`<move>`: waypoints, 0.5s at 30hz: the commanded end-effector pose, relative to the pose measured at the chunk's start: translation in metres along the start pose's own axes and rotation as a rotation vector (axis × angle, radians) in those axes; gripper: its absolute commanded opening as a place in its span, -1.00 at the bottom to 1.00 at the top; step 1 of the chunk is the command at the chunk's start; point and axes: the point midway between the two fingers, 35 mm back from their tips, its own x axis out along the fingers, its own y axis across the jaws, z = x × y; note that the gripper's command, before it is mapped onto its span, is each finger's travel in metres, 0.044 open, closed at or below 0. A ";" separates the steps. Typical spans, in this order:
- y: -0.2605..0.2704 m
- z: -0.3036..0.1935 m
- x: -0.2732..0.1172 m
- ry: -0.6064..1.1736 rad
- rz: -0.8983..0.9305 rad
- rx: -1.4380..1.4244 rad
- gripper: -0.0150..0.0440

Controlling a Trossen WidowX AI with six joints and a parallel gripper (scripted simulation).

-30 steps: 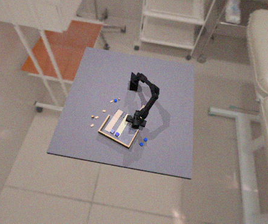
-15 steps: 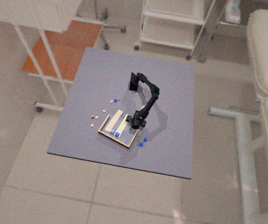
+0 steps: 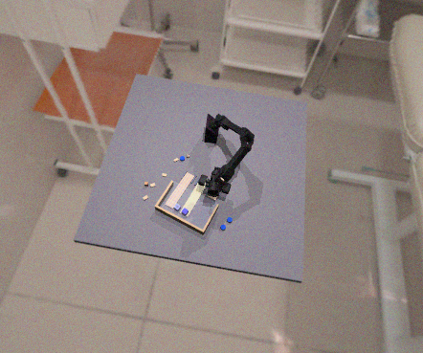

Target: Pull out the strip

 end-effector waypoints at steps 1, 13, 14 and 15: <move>-0.005 -0.014 -0.011 -0.003 -0.001 0.000 -0.49; -0.015 -0.040 -0.020 -0.002 -0.001 0.002 -0.49; -0.017 -0.043 -0.020 -0.002 -0.002 0.002 -0.49; -0.018 -0.046 -0.020 -0.002 -0.002 0.002 -0.49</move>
